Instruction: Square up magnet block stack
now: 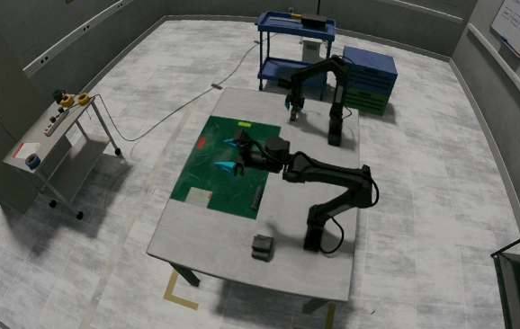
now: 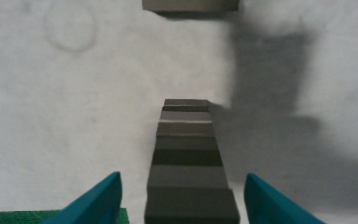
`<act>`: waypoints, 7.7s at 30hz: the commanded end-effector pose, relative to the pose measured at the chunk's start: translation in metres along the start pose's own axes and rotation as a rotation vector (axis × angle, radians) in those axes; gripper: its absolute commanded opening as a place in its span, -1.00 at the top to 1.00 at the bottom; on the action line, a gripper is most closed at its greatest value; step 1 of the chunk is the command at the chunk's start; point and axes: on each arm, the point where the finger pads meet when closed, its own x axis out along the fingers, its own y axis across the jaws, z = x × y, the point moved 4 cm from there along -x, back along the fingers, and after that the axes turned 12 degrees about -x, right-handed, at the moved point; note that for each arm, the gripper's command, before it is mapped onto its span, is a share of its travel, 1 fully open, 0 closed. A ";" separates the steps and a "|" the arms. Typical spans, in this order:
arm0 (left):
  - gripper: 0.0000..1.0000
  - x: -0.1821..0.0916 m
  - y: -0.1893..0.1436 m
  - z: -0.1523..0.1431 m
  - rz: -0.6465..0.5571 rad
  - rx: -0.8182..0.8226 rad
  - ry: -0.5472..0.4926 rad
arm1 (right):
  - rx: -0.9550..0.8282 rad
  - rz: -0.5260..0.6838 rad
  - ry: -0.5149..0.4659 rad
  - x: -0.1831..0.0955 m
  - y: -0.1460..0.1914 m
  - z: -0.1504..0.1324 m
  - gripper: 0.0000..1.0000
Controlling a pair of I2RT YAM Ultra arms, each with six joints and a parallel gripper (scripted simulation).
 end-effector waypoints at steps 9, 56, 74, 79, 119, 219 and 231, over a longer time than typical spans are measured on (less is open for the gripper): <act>-1.00 -0.009 -0.005 0.016 -0.007 0.008 -0.026 | -0.001 -0.030 0.008 -0.004 -0.015 -0.002 -0.25; -1.00 -0.009 -0.005 0.016 -0.007 0.008 -0.026 | -0.001 0.008 -0.006 -0.014 0.001 0.001 0.40; -1.00 -0.009 -0.005 0.016 -0.007 0.008 -0.026 | -0.001 0.008 -0.006 -0.014 0.001 0.001 -0.25; -1.00 -0.009 -0.005 0.016 -0.007 0.008 -0.027 | -0.001 0.008 -0.006 -0.014 0.001 0.001 -0.25; -1.00 -0.009 -0.005 0.016 -0.007 0.008 -0.026 | 0.011 -0.015 0.004 -0.018 -0.003 0.003 0.34; -1.00 -0.009 -0.005 0.016 -0.007 0.008 -0.026 | 0.008 -0.020 0.006 -0.058 -0.013 0.000 -0.25; -1.00 -0.009 -0.005 0.016 -0.007 0.008 -0.026 | -0.609 -0.019 0.011 -0.058 -0.001 0.006 -0.54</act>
